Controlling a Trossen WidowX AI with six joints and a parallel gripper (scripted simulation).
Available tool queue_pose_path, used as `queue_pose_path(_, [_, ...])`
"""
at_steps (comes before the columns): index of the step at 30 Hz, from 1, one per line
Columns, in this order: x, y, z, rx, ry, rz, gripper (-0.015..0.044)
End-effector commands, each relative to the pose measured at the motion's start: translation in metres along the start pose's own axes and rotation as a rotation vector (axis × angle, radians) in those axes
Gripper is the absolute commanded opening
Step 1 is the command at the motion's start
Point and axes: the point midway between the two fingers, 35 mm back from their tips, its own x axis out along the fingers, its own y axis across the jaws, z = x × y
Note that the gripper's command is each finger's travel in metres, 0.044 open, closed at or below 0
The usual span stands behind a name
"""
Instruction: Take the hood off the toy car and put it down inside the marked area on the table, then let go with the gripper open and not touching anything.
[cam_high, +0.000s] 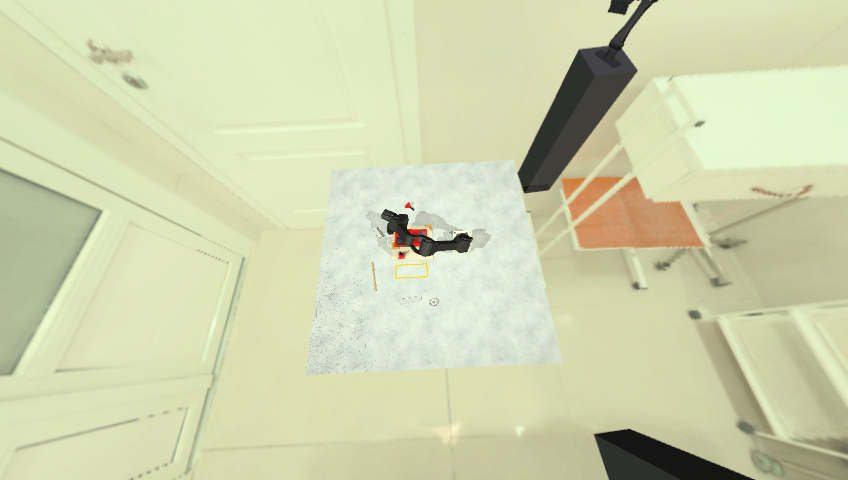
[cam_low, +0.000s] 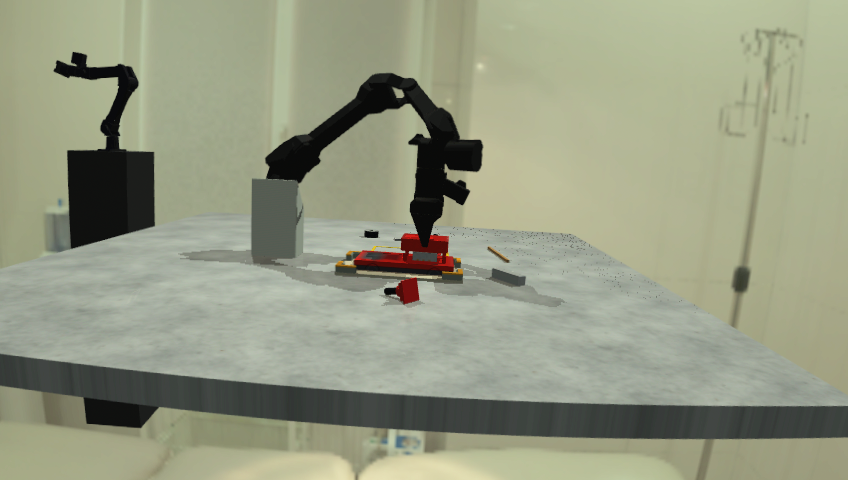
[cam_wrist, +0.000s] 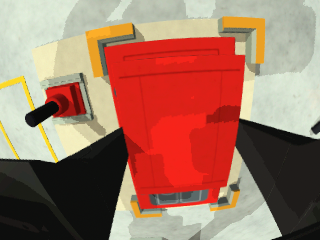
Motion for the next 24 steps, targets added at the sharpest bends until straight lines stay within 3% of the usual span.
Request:
queue_pose_path(1, [-0.004,0.000,0.001,-0.009,-0.003,-0.004,0.0000])
queue_pose_path(14, [-0.051,0.000,0.001,-0.009,-0.002,-0.006,0.0000])
queue_pose_path(24, [-0.048,0.039,0.002,0.004,-0.001,-0.011,0.0000])
